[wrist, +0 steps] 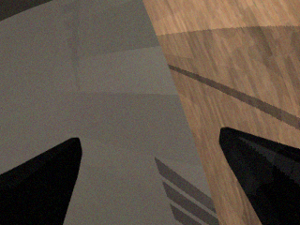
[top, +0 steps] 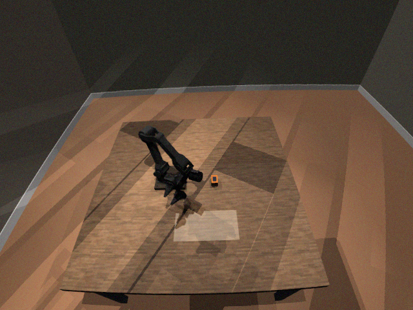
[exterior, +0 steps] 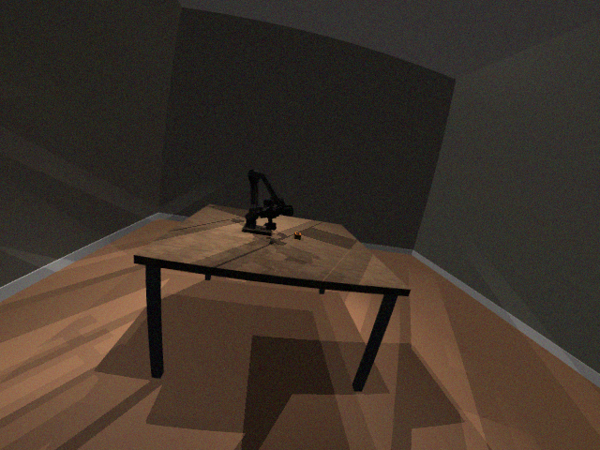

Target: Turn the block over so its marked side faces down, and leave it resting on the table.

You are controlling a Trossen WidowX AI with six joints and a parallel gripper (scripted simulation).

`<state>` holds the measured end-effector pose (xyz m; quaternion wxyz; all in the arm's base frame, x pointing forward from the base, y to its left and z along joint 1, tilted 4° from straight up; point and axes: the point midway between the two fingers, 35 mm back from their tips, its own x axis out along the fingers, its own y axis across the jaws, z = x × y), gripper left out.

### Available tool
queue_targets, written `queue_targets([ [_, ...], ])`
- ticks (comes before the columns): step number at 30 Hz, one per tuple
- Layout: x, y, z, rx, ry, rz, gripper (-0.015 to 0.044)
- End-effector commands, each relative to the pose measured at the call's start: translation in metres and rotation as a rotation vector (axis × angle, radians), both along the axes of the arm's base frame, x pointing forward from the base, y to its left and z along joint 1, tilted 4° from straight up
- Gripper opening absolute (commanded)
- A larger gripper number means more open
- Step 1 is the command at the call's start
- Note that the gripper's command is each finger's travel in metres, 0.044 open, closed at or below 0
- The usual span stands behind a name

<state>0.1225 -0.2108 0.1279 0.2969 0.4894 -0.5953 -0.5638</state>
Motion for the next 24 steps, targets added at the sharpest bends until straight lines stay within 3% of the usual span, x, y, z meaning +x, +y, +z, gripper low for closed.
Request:
queue_targets([
  [1,0.002,0.0,0.0,0.002,-0.017,0.0,0.0426],
  [8,0.06,0.015,-0.016,0.106,-0.643,-0.086,0.044],
  [14,0.111,0.048,-0.027,0.235,-1.157,-0.354,0.044],
  [24,0.144,0.083,-0.03,0.307,-1.453,-0.669,0.044],
])
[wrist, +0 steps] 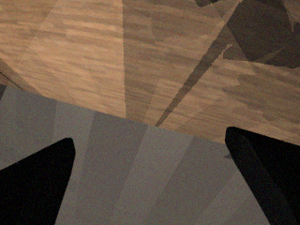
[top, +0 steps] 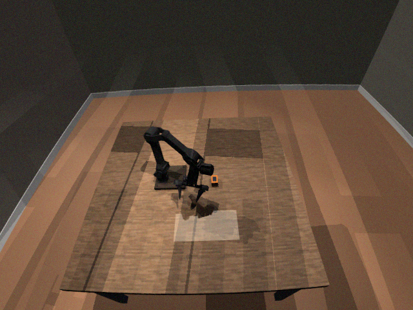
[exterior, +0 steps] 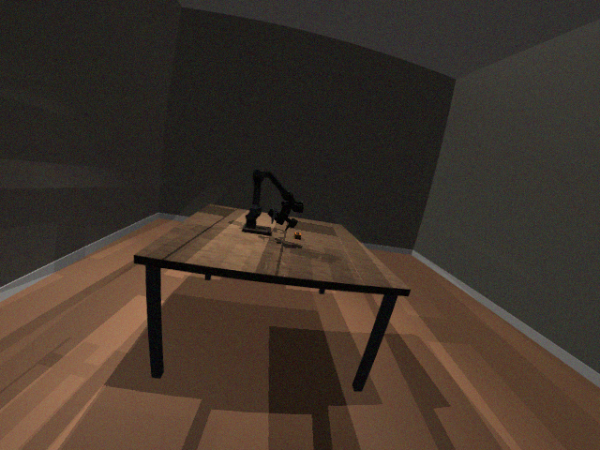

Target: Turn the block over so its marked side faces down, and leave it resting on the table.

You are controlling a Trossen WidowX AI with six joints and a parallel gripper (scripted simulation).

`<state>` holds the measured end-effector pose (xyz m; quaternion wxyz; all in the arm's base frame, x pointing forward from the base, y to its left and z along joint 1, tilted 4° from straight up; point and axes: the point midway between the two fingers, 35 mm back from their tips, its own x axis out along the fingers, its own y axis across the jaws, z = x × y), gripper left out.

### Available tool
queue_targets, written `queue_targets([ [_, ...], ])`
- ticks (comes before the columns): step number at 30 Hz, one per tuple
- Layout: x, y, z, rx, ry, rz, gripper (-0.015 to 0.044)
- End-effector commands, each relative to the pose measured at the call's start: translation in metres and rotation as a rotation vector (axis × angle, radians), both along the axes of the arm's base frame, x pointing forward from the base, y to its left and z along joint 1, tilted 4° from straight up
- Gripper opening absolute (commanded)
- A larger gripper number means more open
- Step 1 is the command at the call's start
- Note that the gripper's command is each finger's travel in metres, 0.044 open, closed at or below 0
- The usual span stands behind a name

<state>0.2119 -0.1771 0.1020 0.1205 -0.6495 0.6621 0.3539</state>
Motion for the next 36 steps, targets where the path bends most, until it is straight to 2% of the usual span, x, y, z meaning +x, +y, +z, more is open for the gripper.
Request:
queue_targets([
  [1,0.058,0.053,-0.004,0.273,-0.515,-0.398,0.044],
  [16,0.096,0.118,0.001,0.508,-0.783,-0.936,0.044],
  [30,0.121,0.188,0.017,0.602,-0.829,-1.573,0.044],
  [36,0.122,0.191,0.018,0.601,-0.827,-1.602,0.044],
])
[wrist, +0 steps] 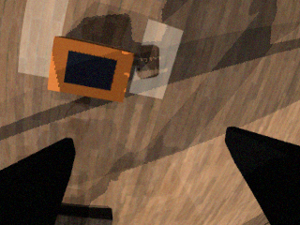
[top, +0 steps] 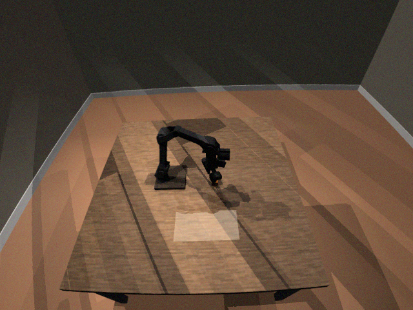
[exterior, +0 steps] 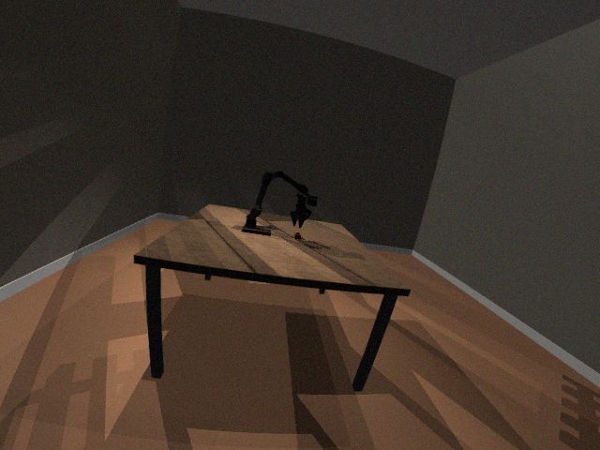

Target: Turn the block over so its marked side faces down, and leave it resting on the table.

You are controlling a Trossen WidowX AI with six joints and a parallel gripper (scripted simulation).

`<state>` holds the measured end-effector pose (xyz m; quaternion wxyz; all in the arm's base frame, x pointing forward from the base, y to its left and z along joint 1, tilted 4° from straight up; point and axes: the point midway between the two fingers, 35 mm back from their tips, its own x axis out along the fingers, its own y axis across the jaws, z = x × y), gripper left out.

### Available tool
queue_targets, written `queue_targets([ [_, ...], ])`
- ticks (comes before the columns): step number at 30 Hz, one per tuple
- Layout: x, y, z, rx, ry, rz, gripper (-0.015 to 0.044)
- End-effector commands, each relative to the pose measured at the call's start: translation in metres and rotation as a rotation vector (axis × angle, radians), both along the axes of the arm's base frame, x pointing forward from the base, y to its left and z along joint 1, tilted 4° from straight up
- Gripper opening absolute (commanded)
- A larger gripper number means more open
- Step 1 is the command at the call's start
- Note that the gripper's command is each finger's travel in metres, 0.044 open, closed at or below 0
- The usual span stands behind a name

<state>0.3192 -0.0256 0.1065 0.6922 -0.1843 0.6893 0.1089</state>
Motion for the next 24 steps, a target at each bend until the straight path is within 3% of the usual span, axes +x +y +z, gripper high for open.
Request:
queue_targets([
  [1,0.014,0.038,0.014,0.176,0.0,-0.301,0.044],
  [13,0.014,0.037,0.012,0.176,0.0,-0.301,0.044],
  [17,0.015,0.039,-0.019,0.176,0.0,-0.301,0.044],
  [24,0.015,0.039,-0.031,0.176,0.0,-0.301,0.044],
])
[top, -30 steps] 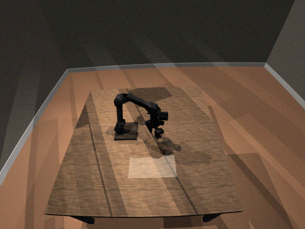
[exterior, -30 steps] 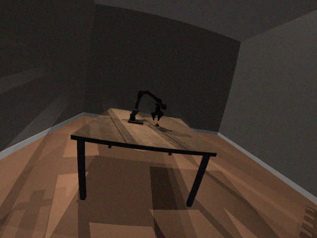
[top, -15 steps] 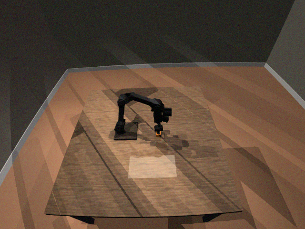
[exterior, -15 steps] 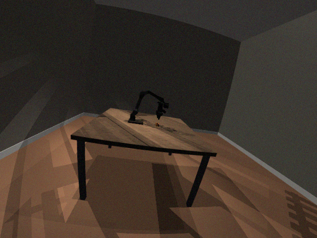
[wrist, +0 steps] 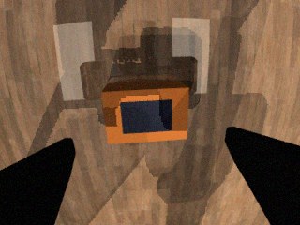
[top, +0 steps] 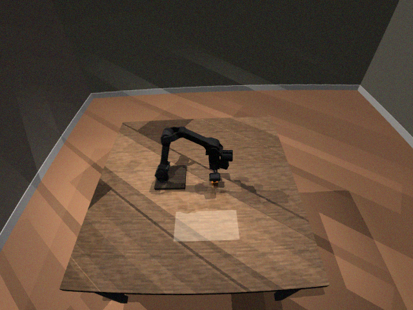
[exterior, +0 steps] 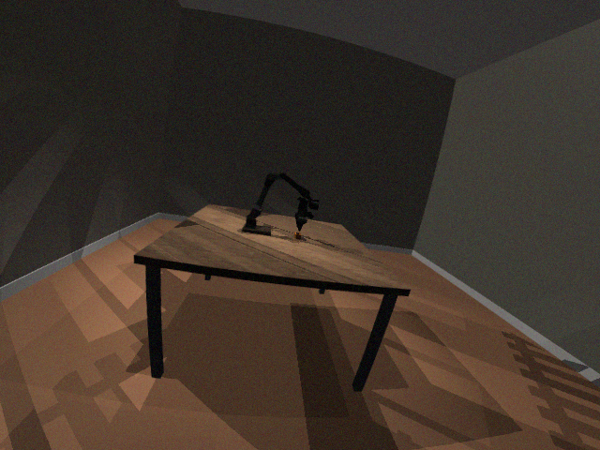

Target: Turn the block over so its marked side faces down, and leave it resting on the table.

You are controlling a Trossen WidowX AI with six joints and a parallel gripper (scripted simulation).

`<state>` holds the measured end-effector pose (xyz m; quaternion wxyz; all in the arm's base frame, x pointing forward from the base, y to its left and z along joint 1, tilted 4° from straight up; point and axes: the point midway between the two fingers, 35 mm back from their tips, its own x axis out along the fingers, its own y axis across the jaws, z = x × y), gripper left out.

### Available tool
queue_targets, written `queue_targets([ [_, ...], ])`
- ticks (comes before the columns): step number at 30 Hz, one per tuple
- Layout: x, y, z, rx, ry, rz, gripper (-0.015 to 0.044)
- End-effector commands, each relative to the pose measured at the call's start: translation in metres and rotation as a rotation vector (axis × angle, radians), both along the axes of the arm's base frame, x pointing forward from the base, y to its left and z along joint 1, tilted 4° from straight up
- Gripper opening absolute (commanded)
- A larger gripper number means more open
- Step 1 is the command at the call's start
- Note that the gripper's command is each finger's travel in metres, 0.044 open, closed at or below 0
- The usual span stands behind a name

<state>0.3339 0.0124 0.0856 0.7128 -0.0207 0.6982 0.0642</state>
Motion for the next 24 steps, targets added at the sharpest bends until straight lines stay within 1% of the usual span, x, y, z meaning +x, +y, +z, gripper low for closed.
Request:
queue_targets([
  [1,0.0,0.002,-0.014,0.004,-0.004,-0.005,0.044],
  [6,0.001,0.002,-0.016,0.004,-0.004,-0.005,0.044],
  [24,0.001,0.004,-0.046,0.004,-0.004,-0.005,0.044],
])
